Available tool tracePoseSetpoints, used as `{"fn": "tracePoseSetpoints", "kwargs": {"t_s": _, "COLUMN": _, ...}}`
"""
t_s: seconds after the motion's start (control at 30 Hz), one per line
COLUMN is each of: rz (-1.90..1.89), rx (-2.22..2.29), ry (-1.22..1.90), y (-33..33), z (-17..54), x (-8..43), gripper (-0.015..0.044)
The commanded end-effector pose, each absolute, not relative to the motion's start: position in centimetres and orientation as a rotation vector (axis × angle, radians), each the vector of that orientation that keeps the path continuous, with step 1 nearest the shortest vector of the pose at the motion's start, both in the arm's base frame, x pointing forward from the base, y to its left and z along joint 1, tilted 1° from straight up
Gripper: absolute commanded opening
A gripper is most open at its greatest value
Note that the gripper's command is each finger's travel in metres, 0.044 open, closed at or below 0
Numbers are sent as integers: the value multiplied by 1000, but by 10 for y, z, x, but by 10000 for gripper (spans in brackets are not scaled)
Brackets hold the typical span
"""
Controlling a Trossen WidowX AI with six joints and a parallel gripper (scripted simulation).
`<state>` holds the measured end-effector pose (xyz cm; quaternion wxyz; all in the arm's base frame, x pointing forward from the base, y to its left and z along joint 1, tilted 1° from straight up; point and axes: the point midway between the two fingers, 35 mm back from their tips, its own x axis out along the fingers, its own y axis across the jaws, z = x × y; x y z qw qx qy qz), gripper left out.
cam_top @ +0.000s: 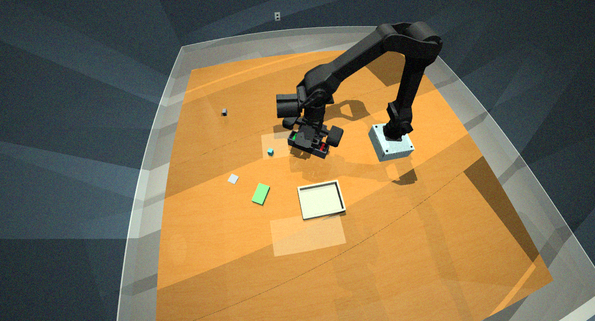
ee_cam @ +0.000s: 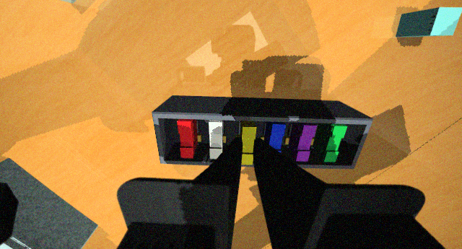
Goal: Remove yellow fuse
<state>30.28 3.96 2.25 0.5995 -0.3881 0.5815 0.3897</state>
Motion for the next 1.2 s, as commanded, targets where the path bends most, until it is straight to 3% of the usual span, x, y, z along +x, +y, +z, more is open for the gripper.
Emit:
{"fn": "tracePoseSetpoints", "kwargs": {"t_s": 0.0, "rz": 905, "rx": -900, "ry": 1347, "y": 40, "z": 24, "x": 303, "gripper": 0}}
{"fn": "tracePoseSetpoints", "kwargs": {"t_s": 1.17, "rz": 908, "rx": -901, "ry": 1346, "y": 39, "z": 42, "x": 303, "gripper": 0}}
